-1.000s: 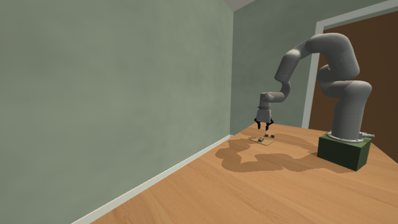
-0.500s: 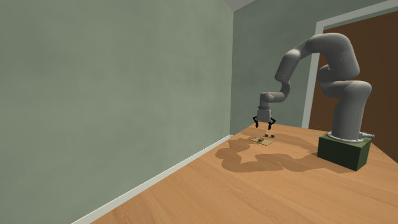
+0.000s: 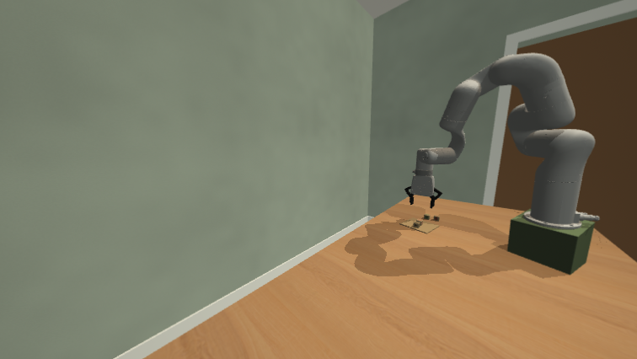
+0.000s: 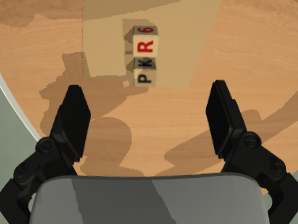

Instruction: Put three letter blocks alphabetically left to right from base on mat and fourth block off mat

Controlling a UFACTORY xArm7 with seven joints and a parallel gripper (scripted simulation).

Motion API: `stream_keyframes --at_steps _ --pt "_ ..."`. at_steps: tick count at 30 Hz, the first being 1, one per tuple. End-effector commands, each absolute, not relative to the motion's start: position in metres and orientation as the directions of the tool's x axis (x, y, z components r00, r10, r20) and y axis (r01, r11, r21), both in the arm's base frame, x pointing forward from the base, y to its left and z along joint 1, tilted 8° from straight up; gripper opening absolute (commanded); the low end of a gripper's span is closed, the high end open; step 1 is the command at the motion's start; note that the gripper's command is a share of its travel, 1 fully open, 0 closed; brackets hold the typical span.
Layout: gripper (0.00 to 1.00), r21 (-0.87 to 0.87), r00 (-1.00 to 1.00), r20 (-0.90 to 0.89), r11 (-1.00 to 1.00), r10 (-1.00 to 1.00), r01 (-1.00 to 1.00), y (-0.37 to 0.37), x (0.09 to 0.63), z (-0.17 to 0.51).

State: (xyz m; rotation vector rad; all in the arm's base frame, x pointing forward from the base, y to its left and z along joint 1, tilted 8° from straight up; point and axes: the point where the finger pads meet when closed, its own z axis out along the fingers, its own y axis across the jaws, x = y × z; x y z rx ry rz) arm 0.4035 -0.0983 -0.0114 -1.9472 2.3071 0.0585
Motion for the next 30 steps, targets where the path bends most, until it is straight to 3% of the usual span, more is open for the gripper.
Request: stream_keyframes --at_steps 1,14,30 --pt "1.0 -0.064 -0.064 -0.112 0.071 -0.992 -0.995 -0.108 0.401 -0.013" --pt "1.0 -0.095 0.271 -0.084 -0.263 -0.959 -0.96 -0.136 0.387 -0.02" --pt "1.0 -0.122 0.681 -0.032 -0.673 -0.732 -0.729 -0.172 0.364 -0.029"
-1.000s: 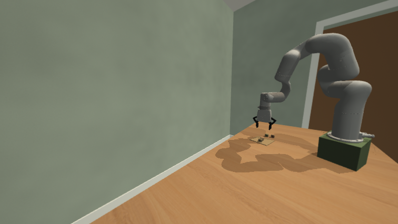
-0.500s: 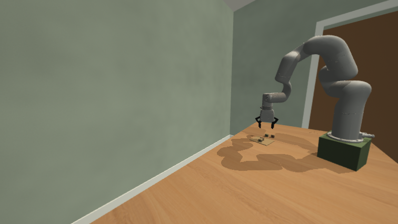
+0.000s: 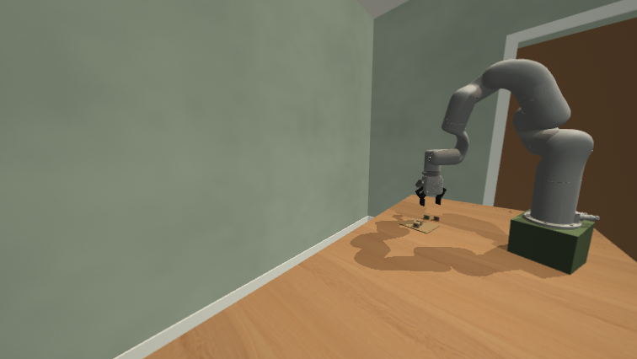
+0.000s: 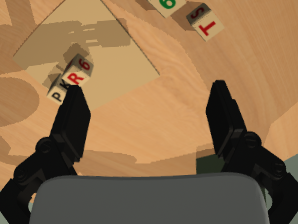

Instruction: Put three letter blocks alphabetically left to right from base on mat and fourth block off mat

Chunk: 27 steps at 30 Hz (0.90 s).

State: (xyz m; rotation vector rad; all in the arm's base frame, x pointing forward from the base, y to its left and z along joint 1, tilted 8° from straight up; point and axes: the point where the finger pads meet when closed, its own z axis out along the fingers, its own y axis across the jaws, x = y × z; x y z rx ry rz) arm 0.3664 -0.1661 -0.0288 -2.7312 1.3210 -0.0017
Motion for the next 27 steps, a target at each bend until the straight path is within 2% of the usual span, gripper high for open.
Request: stream_keyframes --at_steps 1,14,27 --pt "1.0 -0.122 0.681 -0.032 -0.673 -0.732 -0.729 -0.172 0.364 -0.029" --pt "1.0 -0.127 0.918 0.022 -0.912 -0.395 -0.39 -0.201 0.343 -0.036" --pt "1.0 -0.118 0.989 0.058 -0.984 -0.138 -0.131 -0.218 0.328 -0.041"
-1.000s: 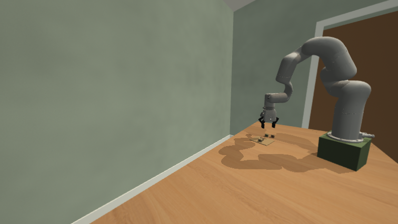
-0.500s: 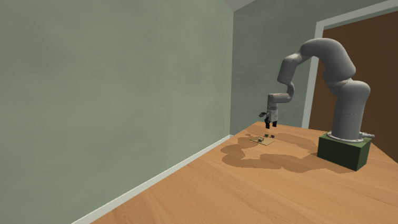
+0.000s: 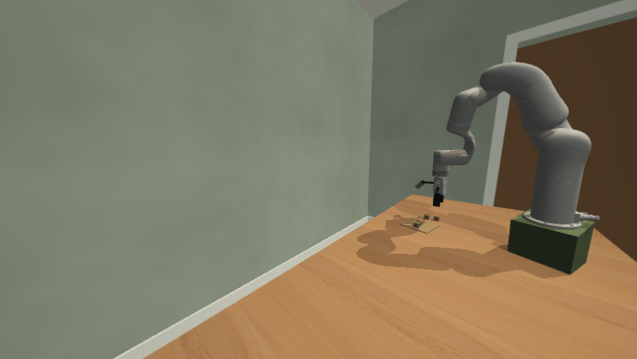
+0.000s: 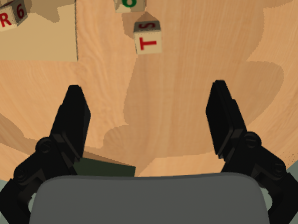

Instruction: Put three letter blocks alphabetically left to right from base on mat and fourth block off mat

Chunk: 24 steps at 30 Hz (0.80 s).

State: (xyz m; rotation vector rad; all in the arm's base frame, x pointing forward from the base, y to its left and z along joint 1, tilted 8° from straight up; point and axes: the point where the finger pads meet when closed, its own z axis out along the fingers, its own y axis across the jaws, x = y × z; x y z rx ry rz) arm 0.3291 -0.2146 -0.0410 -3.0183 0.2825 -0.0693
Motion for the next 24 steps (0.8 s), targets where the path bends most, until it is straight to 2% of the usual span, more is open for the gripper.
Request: stream_keyframes --at_steps 1,4,5,24 --pt "1.0 -0.117 0.989 0.059 -0.985 -0.133 -0.125 -0.2188 0.3275 -0.0408" --pt "1.0 -0.117 0.99 0.059 -0.986 -0.128 -0.121 -0.2191 0.3273 -0.0409" --pt "0.63 -0.117 0.99 0.059 -0.986 -0.128 -0.121 -0.2191 0.3273 -0.0409" --pt "0.63 -0.117 0.99 0.059 -0.986 -0.128 -0.121 -0.2191 0.3273 -0.0409"
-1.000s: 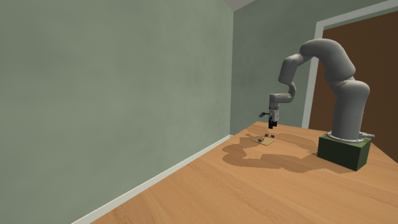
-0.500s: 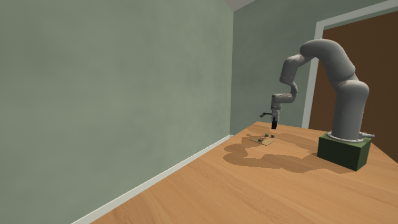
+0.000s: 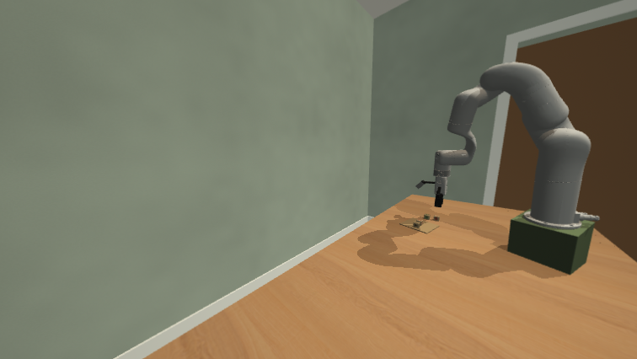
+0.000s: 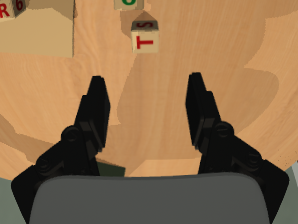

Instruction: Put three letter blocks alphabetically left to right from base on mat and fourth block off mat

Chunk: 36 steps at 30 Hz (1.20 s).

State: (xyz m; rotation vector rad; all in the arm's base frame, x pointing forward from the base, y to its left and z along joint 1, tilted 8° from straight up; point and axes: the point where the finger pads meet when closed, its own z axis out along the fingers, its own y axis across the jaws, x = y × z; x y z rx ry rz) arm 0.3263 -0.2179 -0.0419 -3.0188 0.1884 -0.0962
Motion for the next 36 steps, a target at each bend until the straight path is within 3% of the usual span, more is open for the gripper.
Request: stream_keyframes --at_steps 1,36 --pt "0.63 -0.117 0.99 0.059 -0.986 -0.128 -0.121 -0.2191 0.3273 -0.0409" --pt "0.63 -0.117 0.99 0.059 -0.986 -0.128 -0.121 -0.2183 0.3279 -0.0486"
